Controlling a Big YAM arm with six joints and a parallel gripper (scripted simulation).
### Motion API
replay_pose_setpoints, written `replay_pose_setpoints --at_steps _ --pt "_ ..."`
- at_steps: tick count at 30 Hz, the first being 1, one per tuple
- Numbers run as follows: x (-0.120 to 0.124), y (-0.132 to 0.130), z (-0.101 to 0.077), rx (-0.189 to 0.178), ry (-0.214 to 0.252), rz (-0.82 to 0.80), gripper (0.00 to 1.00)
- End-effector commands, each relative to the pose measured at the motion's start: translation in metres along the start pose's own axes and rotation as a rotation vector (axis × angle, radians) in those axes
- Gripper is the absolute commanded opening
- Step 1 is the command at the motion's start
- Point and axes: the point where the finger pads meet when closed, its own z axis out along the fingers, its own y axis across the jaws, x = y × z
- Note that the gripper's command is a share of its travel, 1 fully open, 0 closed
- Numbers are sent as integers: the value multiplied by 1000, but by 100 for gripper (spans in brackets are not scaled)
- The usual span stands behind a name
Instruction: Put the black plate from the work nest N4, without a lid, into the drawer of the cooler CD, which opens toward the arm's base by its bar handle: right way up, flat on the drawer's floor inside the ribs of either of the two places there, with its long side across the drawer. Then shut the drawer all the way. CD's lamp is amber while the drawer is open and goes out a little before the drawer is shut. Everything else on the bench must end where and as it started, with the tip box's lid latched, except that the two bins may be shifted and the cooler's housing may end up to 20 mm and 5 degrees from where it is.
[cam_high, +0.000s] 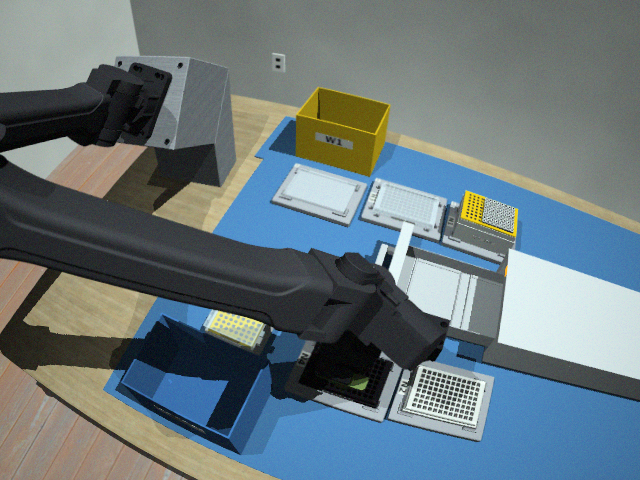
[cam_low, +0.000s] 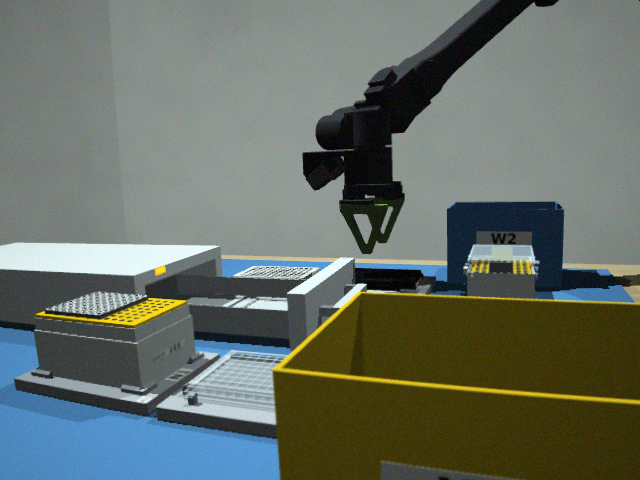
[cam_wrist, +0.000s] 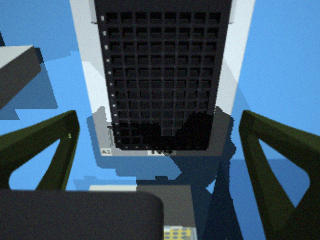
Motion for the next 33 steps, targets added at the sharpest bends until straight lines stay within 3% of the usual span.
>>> replay_pose_setpoints --at_steps 1,14,24,27,33 --pt "-1 -6 11 3 4 2 100" --pt "0 -11 21 8 -3 11 100" --pt "-2 -7 39 5 1 5 100" --pt "-4 -18 33 15 -11 22 100" --pt "1 -8 38 5 4 3 100"
